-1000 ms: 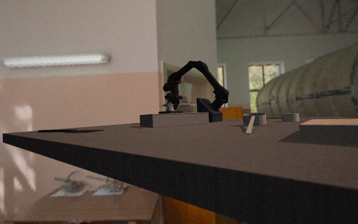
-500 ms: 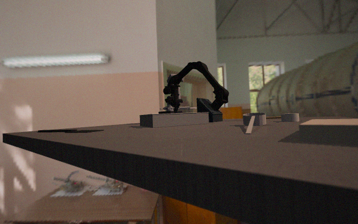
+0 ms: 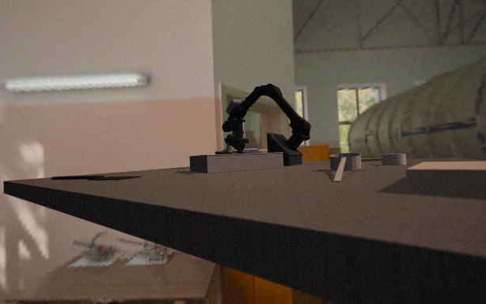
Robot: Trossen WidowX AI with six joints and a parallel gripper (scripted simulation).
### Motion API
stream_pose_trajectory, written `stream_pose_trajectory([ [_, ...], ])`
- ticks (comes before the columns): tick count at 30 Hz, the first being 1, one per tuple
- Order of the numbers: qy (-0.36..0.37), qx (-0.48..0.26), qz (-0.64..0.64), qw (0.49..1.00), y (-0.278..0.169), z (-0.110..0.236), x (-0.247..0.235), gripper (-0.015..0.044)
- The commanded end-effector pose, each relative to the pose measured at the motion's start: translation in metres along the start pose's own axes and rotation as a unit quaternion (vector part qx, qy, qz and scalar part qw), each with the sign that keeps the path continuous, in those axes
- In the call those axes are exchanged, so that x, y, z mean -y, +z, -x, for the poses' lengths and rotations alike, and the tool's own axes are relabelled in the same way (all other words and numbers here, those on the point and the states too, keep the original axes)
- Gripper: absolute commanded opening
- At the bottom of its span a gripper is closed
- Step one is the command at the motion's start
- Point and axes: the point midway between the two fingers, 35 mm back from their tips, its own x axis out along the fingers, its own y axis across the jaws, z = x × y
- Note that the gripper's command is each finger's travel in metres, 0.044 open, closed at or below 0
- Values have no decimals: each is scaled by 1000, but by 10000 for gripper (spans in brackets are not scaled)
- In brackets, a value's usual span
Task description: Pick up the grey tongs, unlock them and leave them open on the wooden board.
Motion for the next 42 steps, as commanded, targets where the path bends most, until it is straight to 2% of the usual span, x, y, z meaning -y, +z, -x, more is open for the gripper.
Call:
stream_pose_trajectory([
  [1,0,-3,2,1000,-1,-3,-1,-150],
  [3,0,-3,2,1000,-1,-3,-1,-150],
  [25,0,0,0,1000,0,-2,0,428],
  [29,0,0,0,1000,0,1,-2,440],
  [33,0,0,1,1000,3,25,-23,440],
  [42,4,-2,4,1000,2,101,-131,440],
])
